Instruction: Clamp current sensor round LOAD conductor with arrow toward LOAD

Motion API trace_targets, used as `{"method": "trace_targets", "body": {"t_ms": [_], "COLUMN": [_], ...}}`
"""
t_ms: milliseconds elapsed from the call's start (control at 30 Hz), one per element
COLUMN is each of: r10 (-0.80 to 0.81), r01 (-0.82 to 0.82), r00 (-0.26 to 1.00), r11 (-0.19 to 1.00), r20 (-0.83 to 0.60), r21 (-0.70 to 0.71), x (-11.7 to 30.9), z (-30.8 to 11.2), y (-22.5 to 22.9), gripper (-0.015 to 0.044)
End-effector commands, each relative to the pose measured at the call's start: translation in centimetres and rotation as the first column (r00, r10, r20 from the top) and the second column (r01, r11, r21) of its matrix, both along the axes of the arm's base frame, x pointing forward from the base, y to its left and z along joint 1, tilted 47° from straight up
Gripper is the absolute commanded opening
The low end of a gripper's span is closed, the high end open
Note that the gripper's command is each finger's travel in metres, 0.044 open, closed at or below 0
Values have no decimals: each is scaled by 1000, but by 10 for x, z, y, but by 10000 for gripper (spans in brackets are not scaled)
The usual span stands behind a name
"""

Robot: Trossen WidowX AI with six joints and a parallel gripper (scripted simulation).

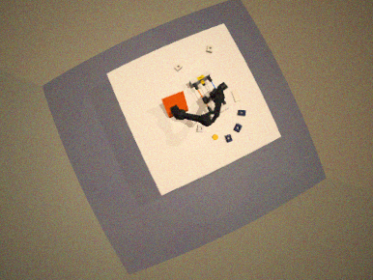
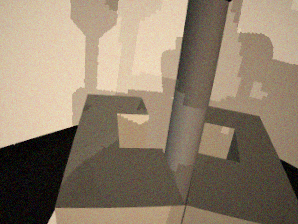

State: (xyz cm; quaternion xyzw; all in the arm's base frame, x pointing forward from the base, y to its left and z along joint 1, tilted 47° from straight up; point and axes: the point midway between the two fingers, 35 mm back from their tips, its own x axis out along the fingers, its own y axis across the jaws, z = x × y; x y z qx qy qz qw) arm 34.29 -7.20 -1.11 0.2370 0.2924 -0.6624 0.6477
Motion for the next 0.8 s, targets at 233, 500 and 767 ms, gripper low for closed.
{"method": "trace_targets", "body": {"t_ms": [233, 500, 767], "r10": [-1, -1, -1], "r01": [1, 1, 1], "r00": [1000, 1000, 1000], "r11": [1000, 1000, 1000], "r20": [1, 1, 1], "r21": [0, 0, 0], "x": [0, 0, 0], "z": [0, 0, 0], "y": [0, 0, 0], "gripper": [24, 0, 0]}}
